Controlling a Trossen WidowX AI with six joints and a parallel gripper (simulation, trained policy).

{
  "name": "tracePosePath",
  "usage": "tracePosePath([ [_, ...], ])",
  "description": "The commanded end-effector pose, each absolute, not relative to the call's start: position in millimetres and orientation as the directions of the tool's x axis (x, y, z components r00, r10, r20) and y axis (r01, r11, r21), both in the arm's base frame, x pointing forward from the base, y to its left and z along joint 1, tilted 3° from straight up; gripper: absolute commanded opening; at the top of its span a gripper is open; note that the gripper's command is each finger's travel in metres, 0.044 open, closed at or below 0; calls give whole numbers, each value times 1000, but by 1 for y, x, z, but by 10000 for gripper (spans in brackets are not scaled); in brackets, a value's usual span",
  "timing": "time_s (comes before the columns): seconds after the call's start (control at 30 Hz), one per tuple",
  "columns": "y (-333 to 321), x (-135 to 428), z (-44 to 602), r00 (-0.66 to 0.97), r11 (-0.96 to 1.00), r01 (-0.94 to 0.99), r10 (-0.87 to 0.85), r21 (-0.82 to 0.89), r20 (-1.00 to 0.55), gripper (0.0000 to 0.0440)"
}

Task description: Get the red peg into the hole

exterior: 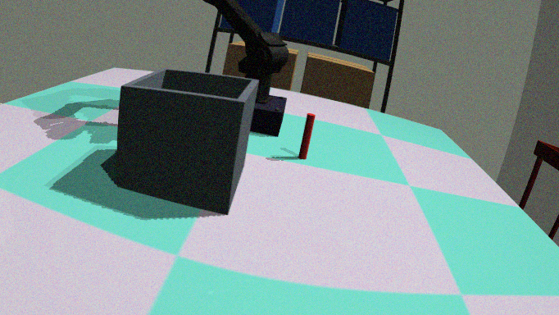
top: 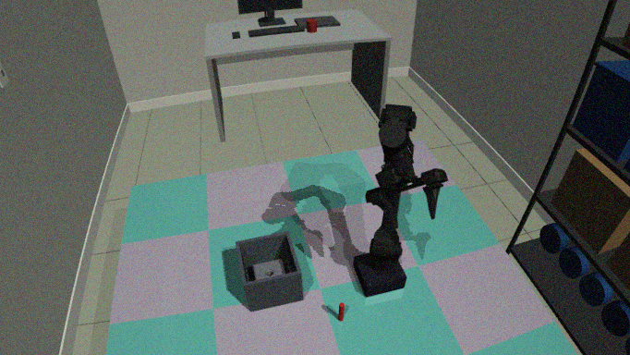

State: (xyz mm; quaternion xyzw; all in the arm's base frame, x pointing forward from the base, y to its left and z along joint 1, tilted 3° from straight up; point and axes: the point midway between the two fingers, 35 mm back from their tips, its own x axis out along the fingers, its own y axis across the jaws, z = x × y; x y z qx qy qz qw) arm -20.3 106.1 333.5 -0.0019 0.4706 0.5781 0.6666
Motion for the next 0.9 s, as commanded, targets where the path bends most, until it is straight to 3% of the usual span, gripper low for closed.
tracePosePath([
  [0.0,112,-12,324,-85,427,-709,738,561,-669,440],
  [0.47,130,23,291,9,744,-344,613,574,-790,440],
  [0.87,141,54,260,41,868,45,493,494,-869,440],
])
